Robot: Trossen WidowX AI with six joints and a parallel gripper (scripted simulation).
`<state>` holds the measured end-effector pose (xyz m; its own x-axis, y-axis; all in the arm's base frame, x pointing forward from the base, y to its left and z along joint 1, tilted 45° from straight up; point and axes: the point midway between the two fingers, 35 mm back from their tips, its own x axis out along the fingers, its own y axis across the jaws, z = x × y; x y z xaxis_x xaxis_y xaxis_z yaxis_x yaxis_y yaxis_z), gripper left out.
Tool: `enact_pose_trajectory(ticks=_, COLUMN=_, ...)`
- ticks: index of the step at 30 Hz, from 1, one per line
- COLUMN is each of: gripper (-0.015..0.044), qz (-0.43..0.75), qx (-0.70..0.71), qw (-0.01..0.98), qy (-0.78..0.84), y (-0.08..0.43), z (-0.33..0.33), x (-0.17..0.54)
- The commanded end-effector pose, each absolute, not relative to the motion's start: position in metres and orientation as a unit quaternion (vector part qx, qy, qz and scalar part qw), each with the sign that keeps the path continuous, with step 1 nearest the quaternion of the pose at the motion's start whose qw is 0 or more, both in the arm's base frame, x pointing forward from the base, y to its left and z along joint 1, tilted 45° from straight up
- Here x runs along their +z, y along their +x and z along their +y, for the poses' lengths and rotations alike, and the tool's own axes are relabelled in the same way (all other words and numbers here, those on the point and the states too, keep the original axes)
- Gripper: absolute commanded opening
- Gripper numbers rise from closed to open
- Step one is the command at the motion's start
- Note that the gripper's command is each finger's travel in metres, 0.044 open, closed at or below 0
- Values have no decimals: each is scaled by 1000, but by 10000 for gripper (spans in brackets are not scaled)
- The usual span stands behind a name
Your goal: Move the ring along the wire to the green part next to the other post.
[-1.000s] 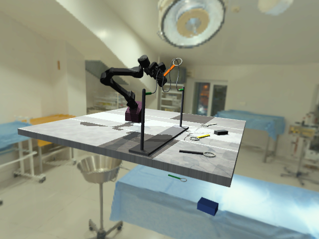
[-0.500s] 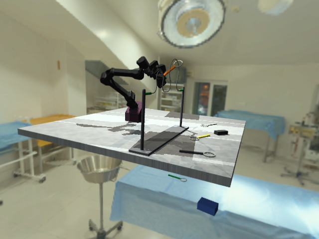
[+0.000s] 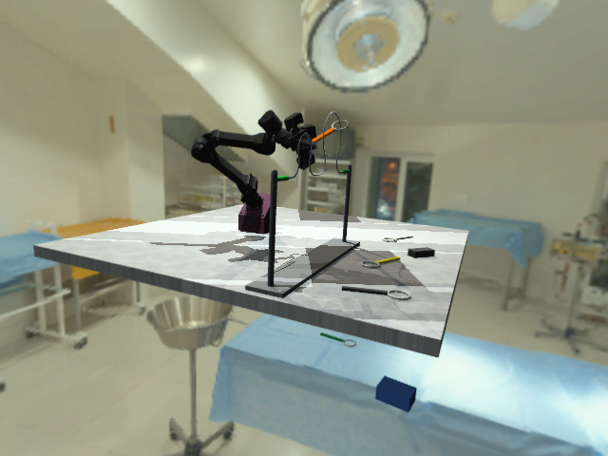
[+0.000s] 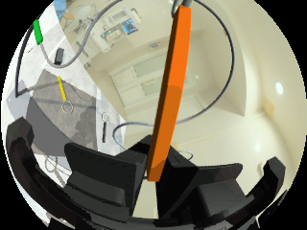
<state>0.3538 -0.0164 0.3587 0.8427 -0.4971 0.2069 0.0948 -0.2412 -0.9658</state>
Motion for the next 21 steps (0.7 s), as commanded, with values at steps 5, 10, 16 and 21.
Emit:
enact_pose_trajectory(ticks=5, gripper=-150, qz=123, qx=-248, qw=565, qy=-777, y=354, z=-15, x=362)
enact_pose_trajectory(ticks=10, gripper=-150, qz=117, qx=-250, qw=540, qy=-795, y=354, z=-14, x=365)
enact_pose_trajectory(ticks=16, gripper=-150, qz=109, qx=-252, qw=510, qy=-815, y=354, z=-13, x=368)
enact_pose_trajectory(ticks=21, gripper=-150, qz=102, qx=-254, qw=484, qy=-831, y=354, z=-12, x=370)
